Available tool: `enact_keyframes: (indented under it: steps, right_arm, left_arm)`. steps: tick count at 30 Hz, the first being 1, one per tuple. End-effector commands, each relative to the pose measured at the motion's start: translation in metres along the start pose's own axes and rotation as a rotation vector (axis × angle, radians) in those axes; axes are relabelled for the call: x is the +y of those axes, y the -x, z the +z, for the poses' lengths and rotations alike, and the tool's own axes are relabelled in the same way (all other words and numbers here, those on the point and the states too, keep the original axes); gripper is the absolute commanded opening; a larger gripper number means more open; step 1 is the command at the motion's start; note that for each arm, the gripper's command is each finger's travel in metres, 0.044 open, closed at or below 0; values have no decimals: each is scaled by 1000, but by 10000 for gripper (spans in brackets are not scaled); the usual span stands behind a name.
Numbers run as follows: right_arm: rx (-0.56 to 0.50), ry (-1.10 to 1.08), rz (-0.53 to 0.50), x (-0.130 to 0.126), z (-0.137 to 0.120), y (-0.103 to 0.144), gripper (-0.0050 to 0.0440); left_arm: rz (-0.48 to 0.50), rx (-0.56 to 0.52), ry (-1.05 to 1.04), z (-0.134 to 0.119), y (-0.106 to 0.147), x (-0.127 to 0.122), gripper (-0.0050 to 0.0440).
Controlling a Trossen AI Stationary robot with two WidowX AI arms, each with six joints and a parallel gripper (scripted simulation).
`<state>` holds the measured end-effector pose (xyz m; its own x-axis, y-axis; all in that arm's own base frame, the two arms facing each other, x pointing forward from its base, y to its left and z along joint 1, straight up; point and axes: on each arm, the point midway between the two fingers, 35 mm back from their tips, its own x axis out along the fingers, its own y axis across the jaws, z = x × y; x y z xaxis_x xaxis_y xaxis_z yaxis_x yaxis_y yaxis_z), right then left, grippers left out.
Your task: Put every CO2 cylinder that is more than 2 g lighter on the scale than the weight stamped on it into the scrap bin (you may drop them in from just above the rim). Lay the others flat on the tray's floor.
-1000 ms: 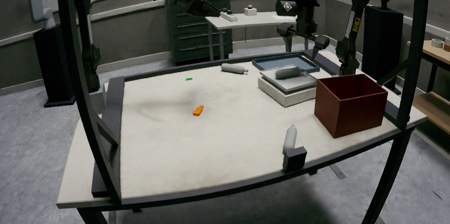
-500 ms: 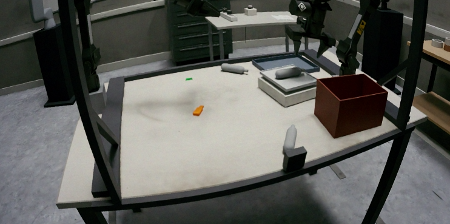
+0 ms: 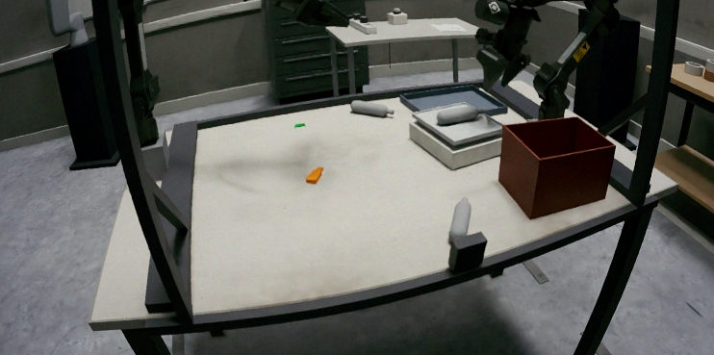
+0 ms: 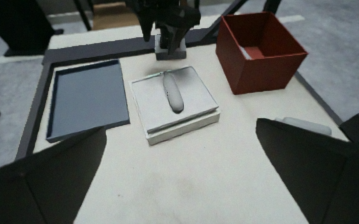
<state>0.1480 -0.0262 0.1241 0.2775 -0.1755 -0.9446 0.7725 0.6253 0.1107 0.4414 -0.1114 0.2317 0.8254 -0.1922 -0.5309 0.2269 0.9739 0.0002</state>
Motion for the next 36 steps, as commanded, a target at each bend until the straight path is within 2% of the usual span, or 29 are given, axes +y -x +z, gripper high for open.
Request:
enact_keyframes:
  steps: [1,4,6,17,32,36]
  right_arm:
    - [9,131,47,-6,-1,3,440]
    - [9,166,53,-7,-1,3,440]
    - [7,290,68,-11,-2,3,440]
    - [-1,644,120,-21,-4,5,440]
    - [-5,675,123,-22,-2,6,440]
    - [-5,638,127,-19,0,8,344]
  left_arm:
    - [2,-30,2,11,7,0,440]
    - [2,-30,2,11,7,0,440]
    - [2,-30,2,11,7,0,440]
    - [2,-30,2,11,7,0,440]
    - [2,-30,2,11,7,0,440]
    - [2,-30,2,11,7,0,440]
